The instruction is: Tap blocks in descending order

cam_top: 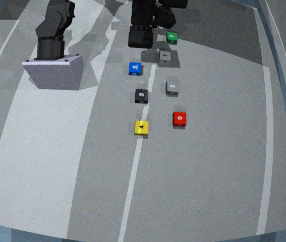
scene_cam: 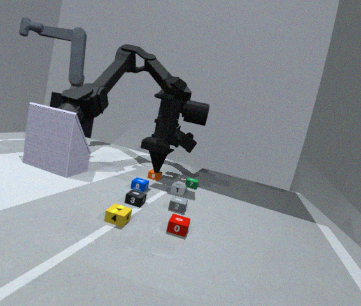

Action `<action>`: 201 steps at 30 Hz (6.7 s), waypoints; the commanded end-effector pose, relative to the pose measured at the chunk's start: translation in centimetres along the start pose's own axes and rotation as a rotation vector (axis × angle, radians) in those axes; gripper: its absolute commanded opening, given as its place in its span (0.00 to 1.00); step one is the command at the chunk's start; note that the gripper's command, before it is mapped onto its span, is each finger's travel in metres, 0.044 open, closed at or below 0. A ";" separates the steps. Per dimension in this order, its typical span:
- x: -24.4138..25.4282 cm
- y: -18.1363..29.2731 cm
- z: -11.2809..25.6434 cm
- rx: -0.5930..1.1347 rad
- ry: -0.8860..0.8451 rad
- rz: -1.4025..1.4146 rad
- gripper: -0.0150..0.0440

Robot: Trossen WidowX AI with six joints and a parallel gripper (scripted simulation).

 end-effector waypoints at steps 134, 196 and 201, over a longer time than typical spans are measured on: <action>-11.5 2.1 1.3 0.004 0.006 -0.006 0.29; -28.5 0.9 3.3 0.002 0.018 -0.001 0.29; -28.5 0.9 3.0 0.002 0.017 -0.001 0.29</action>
Point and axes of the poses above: the point midway between the two fingers, 35 mm back from their tips, its own z axis back along the fingers, its own x axis across the jaws, y = z × x, the point moved 4 cm from there along z, back along the fingers, and after that the axes turned 7 degrees about z, right-handed, at the moved point
